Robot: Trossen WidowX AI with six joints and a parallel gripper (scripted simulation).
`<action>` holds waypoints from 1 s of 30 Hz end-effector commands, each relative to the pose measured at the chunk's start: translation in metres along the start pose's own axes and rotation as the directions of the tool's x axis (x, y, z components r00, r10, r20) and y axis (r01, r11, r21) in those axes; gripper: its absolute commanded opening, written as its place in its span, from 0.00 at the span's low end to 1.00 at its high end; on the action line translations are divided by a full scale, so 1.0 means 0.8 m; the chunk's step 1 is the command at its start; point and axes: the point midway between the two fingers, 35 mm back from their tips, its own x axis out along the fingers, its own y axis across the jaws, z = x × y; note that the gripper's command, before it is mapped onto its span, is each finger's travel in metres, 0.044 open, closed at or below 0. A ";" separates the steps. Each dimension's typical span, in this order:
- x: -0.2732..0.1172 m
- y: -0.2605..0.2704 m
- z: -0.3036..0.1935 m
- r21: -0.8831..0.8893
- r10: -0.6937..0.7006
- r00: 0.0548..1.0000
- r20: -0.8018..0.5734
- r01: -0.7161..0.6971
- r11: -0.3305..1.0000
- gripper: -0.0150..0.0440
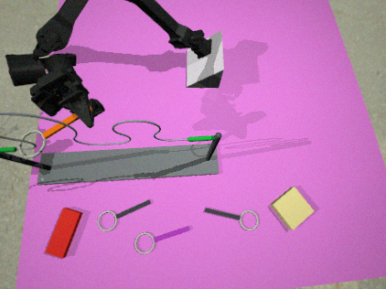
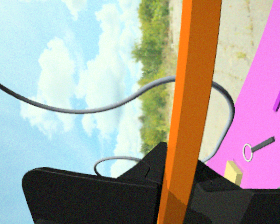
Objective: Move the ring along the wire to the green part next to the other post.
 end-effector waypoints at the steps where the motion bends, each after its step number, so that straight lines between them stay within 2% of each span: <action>1: -0.001 0.016 0.000 0.046 0.038 0.999 -0.002 -0.038 0.998 0.00; 12: -0.004 0.049 0.004 0.189 0.113 0.994 0.005 -0.112 0.976 0.00; 21: 0.004 0.079 0.014 0.313 0.151 0.984 0.097 -0.174 0.934 0.00; 30: -0.002 0.102 0.024 0.392 0.185 0.977 0.111 -0.214 0.895 0.00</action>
